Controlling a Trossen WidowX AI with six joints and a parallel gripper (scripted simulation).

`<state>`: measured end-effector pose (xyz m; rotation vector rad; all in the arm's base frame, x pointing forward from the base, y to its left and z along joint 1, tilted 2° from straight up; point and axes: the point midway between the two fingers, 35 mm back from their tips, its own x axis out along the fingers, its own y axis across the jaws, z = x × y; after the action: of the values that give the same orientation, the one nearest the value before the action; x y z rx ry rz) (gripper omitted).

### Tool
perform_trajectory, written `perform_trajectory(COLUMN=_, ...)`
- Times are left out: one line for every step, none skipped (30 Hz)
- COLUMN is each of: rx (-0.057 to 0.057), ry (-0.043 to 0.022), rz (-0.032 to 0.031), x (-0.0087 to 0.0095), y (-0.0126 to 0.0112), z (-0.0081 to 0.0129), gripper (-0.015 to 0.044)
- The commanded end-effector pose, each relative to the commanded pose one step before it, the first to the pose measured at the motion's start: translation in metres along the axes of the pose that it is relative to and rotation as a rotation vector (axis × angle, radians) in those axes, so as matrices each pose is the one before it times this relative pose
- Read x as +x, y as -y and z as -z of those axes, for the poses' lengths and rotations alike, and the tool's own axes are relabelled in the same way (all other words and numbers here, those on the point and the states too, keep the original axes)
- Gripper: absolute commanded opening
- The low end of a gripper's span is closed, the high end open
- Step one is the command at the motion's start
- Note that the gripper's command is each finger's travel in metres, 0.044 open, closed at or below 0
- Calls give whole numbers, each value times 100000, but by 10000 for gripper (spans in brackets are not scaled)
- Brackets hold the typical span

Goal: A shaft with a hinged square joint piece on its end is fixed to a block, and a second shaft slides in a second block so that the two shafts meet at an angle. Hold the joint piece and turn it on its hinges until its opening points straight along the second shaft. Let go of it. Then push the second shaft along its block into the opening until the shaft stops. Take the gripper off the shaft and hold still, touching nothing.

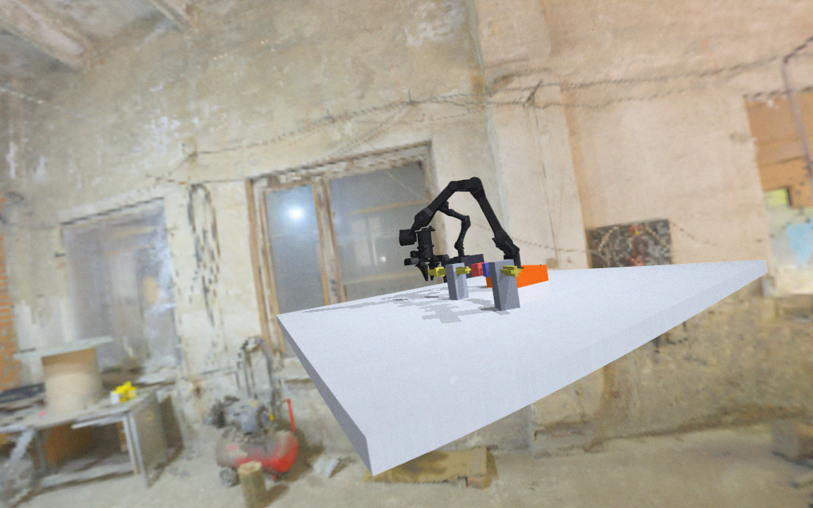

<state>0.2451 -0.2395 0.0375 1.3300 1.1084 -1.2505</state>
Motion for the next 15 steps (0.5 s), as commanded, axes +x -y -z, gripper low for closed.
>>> perform_trajectory(rx=176, ry=-201, rz=3161, x=62, y=36, z=68, gripper=67)
perform_trajectory(rx=-20, ry=23, rz=-319, x=-8, y=-4, z=-7, gripper=67)
perform_trajectory(rx=-137, ry=191, rz=-1719, x=-58, y=-26, z=-33, gripper=60)
perform_trajectory(rx=0, ry=0, rz=0, x=0, y=0, z=0, gripper=54)
perform_trajectory(rx=0, ry=0, rz=0, x=0, y=0, z=0, gripper=47)
perform_trajectory(rx=0, ry=0, rz=0, x=0, y=0, z=0, gripper=40)
perform_trajectory(rx=0, ry=0, rz=0, x=0, y=0, z=0, gripper=34)
perform_trajectory(rx=0, ry=0, rz=0, x=0, y=0, z=0, gripper=27)
perform_trajectory(rx=0, ry=0, rz=0, x=0, y=0, z=0, gripper=20)
perform_trajectory(rx=0, ry=0, rz=0, x=0, y=0, z=0, gripper=0)
perform_trajectory(rx=0, ry=0, rz=0, x=0, y=0, z=0, gripper=0)
perform_trajectory(rx=0, ry=0, rz=0, x=0, y=0, z=0, gripper=0)
perform_trajectory(rx=3, ry=-8, rz=37, x=1, y=-1, z=25, gripper=0)
perform_trajectory(rx=7, ry=-16, rz=76, x=2, y=-2, z=51, gripper=0)
perform_trajectory(rx=9, ry=-22, rz=105, x=2, y=-3, z=71, gripper=0)
